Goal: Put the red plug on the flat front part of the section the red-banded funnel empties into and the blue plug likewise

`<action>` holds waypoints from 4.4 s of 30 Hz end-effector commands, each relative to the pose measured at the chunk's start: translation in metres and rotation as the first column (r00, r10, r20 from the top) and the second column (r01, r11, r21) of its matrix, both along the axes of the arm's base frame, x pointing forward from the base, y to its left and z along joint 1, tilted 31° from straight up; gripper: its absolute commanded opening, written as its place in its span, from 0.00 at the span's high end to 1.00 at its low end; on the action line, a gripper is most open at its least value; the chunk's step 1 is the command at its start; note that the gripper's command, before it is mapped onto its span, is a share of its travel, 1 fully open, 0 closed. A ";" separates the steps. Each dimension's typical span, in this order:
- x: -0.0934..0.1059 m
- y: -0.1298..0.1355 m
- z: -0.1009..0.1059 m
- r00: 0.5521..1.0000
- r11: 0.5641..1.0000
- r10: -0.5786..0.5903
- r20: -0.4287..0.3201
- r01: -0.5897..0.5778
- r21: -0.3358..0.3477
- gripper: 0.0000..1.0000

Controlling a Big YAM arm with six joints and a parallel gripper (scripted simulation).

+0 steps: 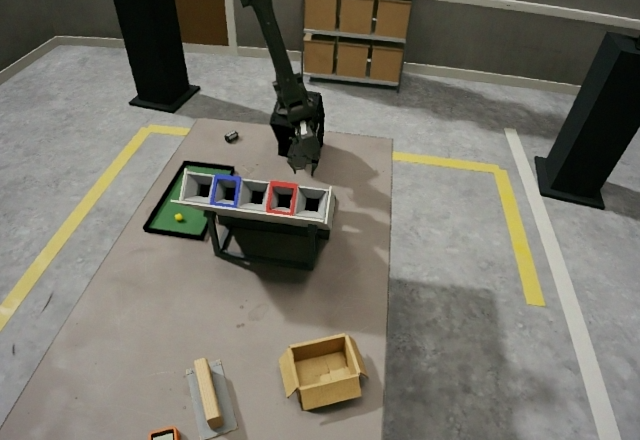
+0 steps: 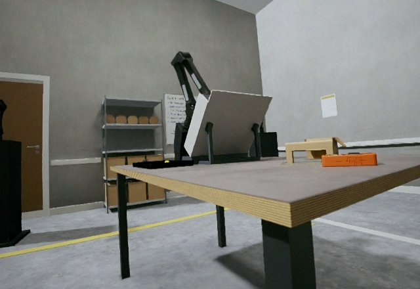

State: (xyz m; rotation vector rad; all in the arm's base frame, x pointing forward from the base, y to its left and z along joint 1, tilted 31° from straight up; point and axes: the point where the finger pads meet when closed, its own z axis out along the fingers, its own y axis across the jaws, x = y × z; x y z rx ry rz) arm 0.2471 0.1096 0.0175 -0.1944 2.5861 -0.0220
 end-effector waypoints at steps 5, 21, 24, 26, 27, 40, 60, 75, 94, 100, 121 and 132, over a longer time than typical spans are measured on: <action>-0.001 0.008 0.022 1.000 1.000 -0.006 0.011 0.006 0.018 0.41; -0.001 0.006 0.021 1.000 1.000 -0.007 0.008 0.007 0.014 0.41; -0.001 0.006 0.021 1.000 1.000 -0.007 0.008 0.007 0.014 0.41; -0.001 0.006 0.021 1.000 1.000 -0.007 0.008 0.007 0.014 0.41; -0.001 0.006 0.021 1.000 1.000 -0.007 0.008 0.007 0.014 0.41; -0.001 0.004 0.024 1.000 1.000 -0.008 0.011 0.008 0.014 0.41; -0.030 -0.036 0.099 1.000 1.000 -0.008 0.023 0.007 0.015 0.41; -0.064 -0.076 0.170 0.999 1.000 -0.008 0.034 0.007 0.010 0.41; -0.067 -0.077 0.153 1.000 1.000 -0.003 -0.007 0.003 -0.003 0.41; -0.067 -0.077 0.153 1.000 1.000 -0.003 -0.007 0.003 -0.003 0.41; -0.067 -0.077 0.153 1.000 1.000 -0.003 -0.007 0.003 -0.003 0.41; -0.067 -0.077 0.153 1.000 1.000 -0.003 -0.007 0.003 -0.003 0.41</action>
